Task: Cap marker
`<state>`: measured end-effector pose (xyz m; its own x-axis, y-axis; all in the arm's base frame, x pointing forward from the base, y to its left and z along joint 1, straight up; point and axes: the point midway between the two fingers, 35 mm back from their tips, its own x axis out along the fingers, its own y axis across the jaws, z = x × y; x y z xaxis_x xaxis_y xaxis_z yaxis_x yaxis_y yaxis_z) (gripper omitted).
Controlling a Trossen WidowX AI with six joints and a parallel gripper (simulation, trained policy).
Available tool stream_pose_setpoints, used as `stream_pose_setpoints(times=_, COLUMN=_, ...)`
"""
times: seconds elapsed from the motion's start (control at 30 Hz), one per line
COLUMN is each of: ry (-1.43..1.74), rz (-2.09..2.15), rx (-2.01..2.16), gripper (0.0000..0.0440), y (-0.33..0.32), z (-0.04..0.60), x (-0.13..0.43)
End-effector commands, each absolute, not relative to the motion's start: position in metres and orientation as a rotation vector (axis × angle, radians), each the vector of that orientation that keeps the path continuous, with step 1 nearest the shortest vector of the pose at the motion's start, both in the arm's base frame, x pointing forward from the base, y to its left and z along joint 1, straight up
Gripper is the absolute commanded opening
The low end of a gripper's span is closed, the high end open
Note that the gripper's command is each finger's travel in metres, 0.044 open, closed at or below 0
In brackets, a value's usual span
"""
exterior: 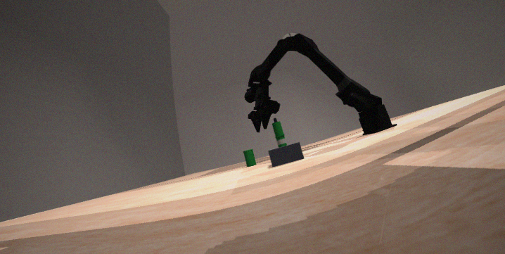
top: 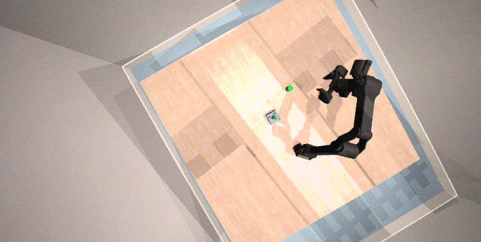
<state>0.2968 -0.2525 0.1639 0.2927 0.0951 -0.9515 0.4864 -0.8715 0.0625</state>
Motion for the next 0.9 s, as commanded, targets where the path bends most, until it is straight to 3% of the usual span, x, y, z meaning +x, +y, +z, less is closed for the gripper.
stream_pose_setpoints(times=0.0, ry=0.530, rz=-1.635, rx=2.211, gripper=0.0321, y=-0.251, z=0.161, x=0.300)
stream_pose_setpoints(times=0.87, ry=0.546, rz=-1.780, rx=2.066, gripper=0.0318, y=-0.231, z=0.148, x=0.332)
